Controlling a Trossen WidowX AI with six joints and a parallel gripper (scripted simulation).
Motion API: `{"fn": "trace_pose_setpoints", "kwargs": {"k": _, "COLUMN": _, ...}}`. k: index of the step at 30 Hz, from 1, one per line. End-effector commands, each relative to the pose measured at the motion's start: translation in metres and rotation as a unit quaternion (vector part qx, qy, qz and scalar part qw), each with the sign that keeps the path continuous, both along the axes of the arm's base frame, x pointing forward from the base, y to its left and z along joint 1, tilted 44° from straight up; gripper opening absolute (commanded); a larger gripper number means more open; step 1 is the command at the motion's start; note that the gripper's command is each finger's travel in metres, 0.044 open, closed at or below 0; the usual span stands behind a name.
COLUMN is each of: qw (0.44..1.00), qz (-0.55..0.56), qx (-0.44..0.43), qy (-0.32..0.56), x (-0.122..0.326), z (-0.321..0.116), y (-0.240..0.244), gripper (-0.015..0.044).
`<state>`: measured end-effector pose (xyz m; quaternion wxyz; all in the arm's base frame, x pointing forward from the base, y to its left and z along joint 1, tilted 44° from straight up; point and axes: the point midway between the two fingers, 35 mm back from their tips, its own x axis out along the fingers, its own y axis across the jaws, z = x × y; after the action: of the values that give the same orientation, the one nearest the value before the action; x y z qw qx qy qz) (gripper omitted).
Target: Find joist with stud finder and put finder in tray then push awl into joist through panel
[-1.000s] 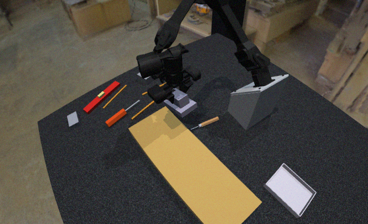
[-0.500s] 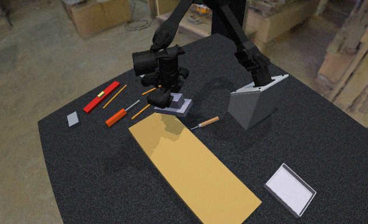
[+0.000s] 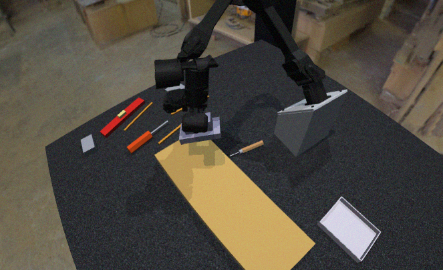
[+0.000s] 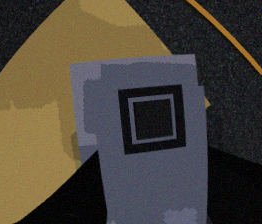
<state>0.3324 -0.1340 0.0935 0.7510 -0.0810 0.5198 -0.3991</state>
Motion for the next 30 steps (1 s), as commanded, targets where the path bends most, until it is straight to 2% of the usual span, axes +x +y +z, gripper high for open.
{"fn": "trace_pose_setpoints", "kwargs": {"k": 1, "qw": 0.998, "qz": 0.059, "qx": -0.008, "qy": 0.033, "x": 0.01, "z": 0.002, "y": 0.002, "gripper": 0.0}}
{"fn": "trace_pose_setpoints", "kwargs": {"k": 17, "qw": 0.951, "qz": 0.259, "qx": -0.057, "qy": 0.159, "x": 0.038, "z": 0.009, "y": 0.007, "gripper": 0.0}}
{"fn": "trace_pose_setpoints", "kwargs": {"k": 30, "qw": 0.948, "qz": 0.265, "qx": -0.059, "qy": 0.163, "x": 0.041, "z": -0.006, "y": -0.008, "gripper": 0.0}}
